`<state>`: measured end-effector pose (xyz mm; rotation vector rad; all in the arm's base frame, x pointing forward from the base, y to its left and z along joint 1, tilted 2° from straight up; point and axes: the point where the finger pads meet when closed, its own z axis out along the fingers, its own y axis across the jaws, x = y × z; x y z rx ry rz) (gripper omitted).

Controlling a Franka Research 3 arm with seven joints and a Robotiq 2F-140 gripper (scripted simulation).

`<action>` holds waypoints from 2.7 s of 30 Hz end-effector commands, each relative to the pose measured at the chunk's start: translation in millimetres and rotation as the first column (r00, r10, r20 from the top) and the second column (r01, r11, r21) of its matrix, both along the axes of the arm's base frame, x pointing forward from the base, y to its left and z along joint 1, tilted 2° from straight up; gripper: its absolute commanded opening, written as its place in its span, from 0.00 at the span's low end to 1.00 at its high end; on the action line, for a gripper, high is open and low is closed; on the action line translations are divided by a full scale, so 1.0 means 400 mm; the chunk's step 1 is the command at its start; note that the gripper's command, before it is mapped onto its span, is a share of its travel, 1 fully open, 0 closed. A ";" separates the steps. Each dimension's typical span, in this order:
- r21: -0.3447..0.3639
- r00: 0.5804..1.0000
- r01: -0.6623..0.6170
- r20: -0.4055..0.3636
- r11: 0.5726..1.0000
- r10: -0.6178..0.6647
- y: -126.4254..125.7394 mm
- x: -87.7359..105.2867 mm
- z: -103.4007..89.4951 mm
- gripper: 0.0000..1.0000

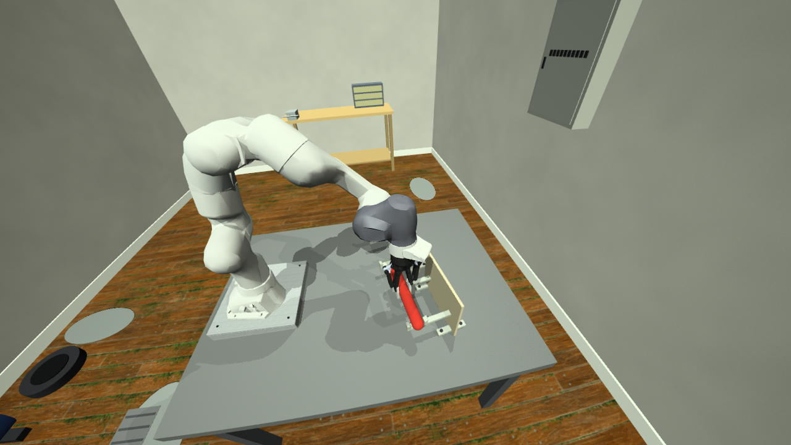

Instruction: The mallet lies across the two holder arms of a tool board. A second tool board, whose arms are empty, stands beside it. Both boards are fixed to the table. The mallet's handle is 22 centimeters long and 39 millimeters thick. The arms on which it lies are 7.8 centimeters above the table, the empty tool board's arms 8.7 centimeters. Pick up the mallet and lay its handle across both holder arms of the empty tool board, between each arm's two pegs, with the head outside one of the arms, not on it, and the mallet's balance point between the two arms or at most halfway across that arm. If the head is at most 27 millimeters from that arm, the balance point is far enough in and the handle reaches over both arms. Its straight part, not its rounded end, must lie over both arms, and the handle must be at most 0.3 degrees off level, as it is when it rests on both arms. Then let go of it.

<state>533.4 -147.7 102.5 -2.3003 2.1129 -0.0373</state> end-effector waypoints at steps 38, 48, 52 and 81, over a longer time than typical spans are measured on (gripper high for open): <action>0.000 1.000 -0.004 0.009 1.000 0.004 0.001 0.008 -0.031 0.00; 0.000 1.000 -0.004 0.009 1.000 0.004 0.001 0.008 -0.031 0.00; 0.000 1.000 -0.004 0.009 1.000 0.004 0.001 0.008 -0.031 0.00; 0.000 1.000 -0.004 0.009 1.000 0.004 0.001 0.008 -0.031 1.00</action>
